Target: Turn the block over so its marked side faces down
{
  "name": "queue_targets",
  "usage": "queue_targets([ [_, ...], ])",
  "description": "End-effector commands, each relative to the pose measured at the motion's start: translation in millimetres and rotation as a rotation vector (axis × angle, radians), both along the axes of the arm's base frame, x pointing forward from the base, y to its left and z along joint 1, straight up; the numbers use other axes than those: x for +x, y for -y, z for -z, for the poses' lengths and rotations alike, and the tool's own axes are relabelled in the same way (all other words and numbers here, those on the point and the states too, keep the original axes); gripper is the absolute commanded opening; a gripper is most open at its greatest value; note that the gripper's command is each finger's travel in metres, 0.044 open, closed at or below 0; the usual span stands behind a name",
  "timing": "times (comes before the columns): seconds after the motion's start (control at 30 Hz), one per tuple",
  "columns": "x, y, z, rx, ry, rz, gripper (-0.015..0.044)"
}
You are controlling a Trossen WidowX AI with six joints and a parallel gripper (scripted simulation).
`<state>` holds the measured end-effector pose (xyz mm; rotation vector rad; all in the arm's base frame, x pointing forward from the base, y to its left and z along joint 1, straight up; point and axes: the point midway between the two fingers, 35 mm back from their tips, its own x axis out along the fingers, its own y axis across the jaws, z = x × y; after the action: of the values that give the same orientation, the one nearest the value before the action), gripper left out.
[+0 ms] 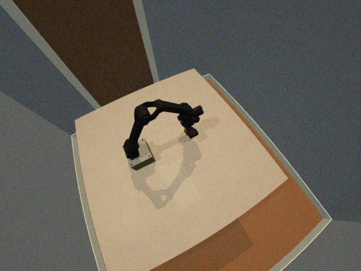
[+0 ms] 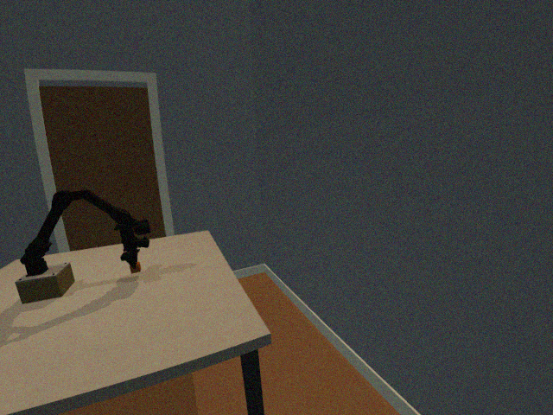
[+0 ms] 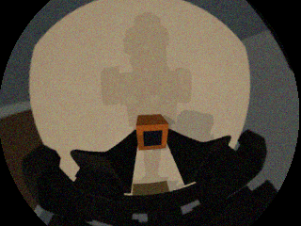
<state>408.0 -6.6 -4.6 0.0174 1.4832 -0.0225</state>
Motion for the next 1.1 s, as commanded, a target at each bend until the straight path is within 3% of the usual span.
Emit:
queue_targets([
  [0.0,0.5,-0.6,2.1,0.002,0.051,-0.005,0.0],
  [1.07,-7.3,-0.8,5.8,-0.007,0.472,-0.005,0.0],
])
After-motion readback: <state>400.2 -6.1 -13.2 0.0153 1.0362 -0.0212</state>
